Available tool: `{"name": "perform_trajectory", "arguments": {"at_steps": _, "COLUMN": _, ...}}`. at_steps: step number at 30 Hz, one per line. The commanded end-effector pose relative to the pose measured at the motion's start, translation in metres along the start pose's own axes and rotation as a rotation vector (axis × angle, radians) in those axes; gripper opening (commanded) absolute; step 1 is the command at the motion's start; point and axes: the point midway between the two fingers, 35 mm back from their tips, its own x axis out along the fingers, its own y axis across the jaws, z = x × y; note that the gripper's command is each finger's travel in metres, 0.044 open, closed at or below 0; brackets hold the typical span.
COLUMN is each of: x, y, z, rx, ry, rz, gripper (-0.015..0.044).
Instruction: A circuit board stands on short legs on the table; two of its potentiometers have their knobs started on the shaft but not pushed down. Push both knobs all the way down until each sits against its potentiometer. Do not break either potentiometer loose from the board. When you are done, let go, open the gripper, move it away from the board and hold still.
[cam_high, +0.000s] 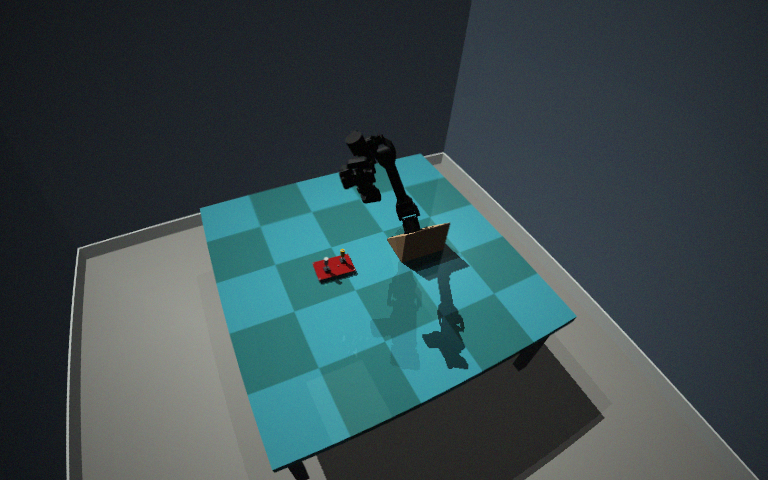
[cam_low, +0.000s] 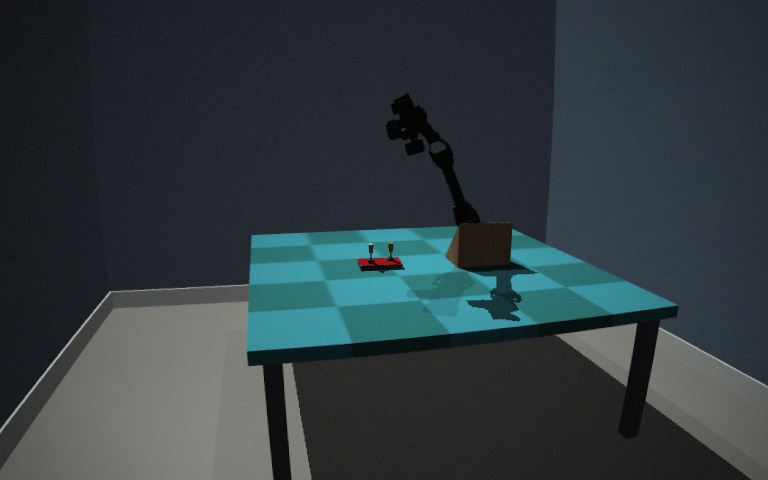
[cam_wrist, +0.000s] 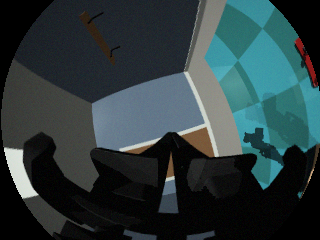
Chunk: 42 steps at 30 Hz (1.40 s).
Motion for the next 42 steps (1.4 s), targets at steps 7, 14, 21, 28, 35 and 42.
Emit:
{"name": "perform_trajectory", "arguments": {"at_steps": 7, "x": 0.013, "y": -0.063, "z": 0.051, "rx": -0.148, "ry": -0.114, "rz": -0.237, "gripper": 0.0000}}
{"name": "perform_trajectory", "arguments": {"at_steps": 14, "x": 0.012, "y": -0.108, "z": 0.082, "rx": -0.253, "ry": -0.158, "rz": -0.418, "gripper": 0.0000}}
{"name": "perform_trajectory", "arguments": {"at_steps": 21, "x": 0.004, "y": -0.153, "z": 0.110, "rx": -0.360, "ry": -0.167, "rz": -0.607, "gripper": 0.0000}}
{"name": "perform_trajectory", "arguments": {"at_steps": 28, "x": -0.010, "y": -0.195, "z": 0.134, "rx": -0.468, "ry": -0.140, "rz": -0.798, "gripper": 0.0000}}
{"name": "perform_trajectory", "arguments": {"at_steps": 35, "x": -0.028, "y": -0.235, "z": 0.154, "rx": -0.575, "ry": -0.075, "rz": -0.987, "gripper": 0.0000}}
{"name": "perform_trajectory", "arguments": {"at_steps": 42, "x": -0.051, "y": -0.272, "z": 0.170, "rx": -0.680, "ry": 0.028, "rz": -1.168, "gripper": 0.0000}}
